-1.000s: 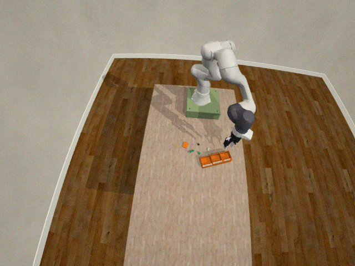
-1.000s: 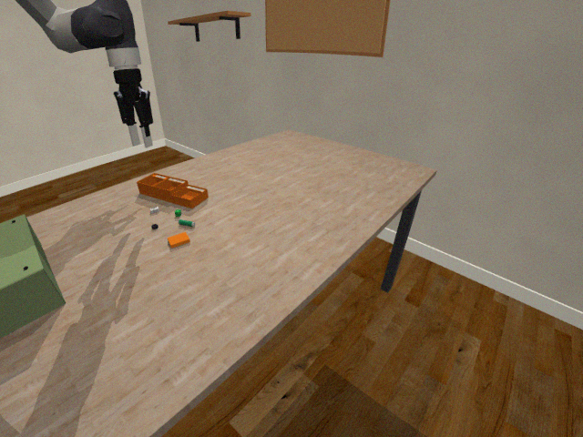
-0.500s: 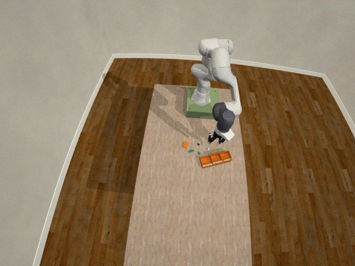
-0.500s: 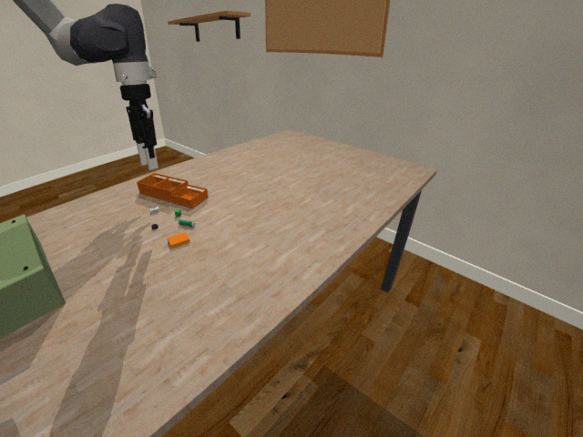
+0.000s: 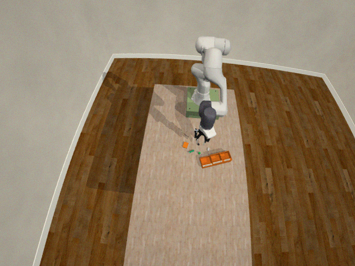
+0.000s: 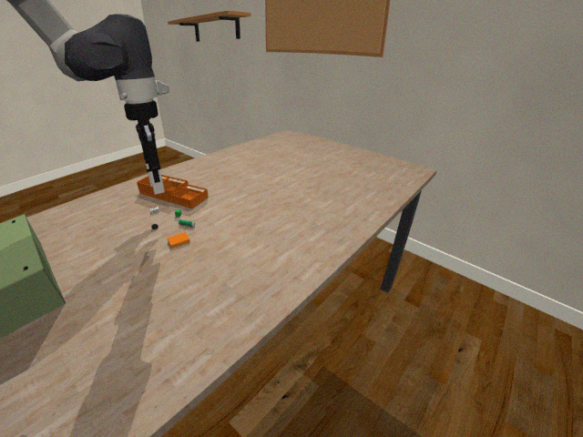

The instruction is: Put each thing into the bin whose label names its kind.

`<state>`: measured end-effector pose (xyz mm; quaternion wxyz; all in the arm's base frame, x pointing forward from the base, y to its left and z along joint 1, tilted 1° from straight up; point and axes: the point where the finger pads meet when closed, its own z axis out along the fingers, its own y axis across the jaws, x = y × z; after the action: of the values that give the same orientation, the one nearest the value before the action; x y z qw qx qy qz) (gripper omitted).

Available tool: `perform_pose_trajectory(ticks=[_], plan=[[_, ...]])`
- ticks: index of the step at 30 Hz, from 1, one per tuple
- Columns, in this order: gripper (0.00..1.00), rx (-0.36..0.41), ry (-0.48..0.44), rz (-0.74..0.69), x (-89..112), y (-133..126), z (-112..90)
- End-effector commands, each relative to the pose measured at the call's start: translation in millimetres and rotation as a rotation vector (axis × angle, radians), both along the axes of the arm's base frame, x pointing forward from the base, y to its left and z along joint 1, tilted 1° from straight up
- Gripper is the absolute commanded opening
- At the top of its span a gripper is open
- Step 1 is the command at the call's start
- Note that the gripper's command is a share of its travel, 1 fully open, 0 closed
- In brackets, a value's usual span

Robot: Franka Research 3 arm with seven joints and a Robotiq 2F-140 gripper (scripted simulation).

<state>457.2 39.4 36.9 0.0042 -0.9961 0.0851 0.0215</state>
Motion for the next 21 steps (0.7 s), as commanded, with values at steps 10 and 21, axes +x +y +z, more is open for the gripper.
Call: perform_pose_trajectory(ticks=[10, 21], plan=[[0.33, 0.005, -0.027, 0.016, -5.8, -79.2, -27.4], [0.33, 0.005, -0.027, 0.016, -9.8, -119.5, -39.9]])
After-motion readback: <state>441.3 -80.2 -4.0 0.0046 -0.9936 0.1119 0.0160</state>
